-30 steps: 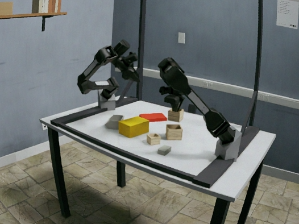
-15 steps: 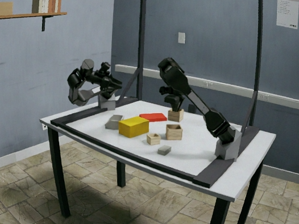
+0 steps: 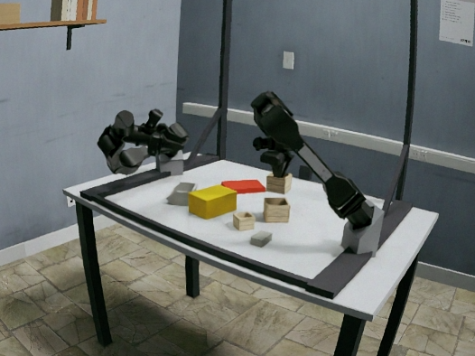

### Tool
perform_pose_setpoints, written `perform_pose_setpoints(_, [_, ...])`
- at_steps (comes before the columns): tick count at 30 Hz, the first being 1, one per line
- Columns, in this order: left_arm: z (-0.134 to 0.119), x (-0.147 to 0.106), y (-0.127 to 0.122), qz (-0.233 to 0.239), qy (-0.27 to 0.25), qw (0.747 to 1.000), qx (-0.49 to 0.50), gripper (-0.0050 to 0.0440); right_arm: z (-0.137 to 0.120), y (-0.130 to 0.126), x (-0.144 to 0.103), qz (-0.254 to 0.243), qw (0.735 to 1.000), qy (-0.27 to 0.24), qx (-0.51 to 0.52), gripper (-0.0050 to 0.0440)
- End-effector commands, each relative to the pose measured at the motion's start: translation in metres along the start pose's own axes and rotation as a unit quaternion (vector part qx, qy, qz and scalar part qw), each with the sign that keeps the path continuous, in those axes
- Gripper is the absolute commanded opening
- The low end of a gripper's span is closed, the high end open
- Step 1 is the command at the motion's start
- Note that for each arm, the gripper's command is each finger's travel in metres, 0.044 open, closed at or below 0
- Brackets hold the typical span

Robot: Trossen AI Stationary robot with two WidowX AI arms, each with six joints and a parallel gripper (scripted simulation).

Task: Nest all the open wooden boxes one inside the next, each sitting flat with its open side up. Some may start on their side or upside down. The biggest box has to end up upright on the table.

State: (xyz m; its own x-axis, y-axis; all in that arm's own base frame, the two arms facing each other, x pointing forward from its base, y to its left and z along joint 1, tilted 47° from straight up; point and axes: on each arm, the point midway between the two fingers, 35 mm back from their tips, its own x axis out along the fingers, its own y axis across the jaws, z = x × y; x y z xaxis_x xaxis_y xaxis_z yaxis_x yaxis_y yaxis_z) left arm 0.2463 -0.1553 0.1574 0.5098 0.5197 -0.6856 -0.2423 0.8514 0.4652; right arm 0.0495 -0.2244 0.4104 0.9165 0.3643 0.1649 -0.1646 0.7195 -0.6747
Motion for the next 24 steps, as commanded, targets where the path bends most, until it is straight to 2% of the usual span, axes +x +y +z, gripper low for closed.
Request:
perform_pose_setpoints(1, [0.0049, -0.0054, -0.0010, -0.008, -0.005, 1.000, 0.028, 0.0257, 0.0090, 0.0019, 0.0063, 0.009, 1.000, 0.003, -0.014, 0.0400])
perform_pose_setpoints(12, [0.0037, -0.0044, -0.0005, -0.006, -0.005, 0.983, 0.185, 0.0257, 0.0090, 0.0019, 0.0063, 0.009, 1.000, 0.003, -0.014, 0.0400])
perform_pose_setpoints(18, [0.0036, -0.0044, -0.0006, -0.006, -0.006, 0.958, 0.286, 0.0257, 0.0090, 0.0019, 0.0063, 0.009, 1.000, 0.003, -0.014, 0.0400])
perform_pose_setpoints(24, [0.0037, -0.0046, -0.0004, -0.005, -0.006, 0.923, 0.384, 0.0257, 0.0090, 0.0019, 0.0063, 0.009, 1.000, 0.003, -0.014, 0.0400])
